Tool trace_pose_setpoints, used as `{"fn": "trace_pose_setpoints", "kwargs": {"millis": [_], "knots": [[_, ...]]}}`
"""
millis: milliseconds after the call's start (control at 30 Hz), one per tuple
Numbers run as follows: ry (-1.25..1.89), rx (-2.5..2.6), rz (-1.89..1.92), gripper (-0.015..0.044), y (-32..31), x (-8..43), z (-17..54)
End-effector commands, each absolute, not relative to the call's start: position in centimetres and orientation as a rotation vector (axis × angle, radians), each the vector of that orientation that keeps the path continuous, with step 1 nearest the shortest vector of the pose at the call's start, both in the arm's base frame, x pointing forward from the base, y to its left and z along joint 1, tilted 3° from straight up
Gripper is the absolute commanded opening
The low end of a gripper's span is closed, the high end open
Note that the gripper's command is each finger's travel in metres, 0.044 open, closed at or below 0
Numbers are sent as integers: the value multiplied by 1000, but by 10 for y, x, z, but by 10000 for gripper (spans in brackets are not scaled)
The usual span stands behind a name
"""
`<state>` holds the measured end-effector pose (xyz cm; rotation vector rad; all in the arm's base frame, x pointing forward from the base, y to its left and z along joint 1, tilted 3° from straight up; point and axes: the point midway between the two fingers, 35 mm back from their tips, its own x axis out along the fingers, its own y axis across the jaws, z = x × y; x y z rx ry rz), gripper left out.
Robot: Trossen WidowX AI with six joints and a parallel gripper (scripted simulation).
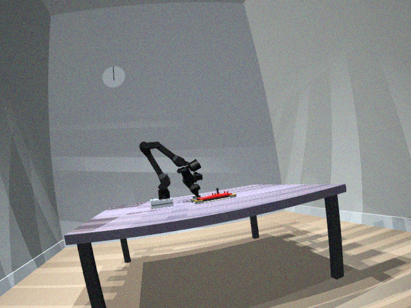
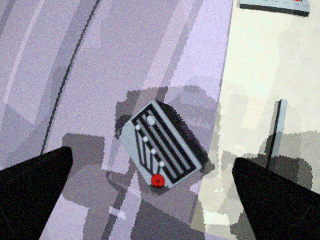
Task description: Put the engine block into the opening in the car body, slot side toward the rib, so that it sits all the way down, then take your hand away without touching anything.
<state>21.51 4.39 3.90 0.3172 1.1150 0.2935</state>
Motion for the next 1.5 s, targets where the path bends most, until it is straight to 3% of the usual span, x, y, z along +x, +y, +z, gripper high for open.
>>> {"fn": "trace_pose_setpoints", "kwargs": {"millis": [0,767,1467], "knots": [[1171,439,180,440,44,217,40],[1305,1006,-429,440,48,220,46],[1165,1449,-1073,440,52,223,53]]}}
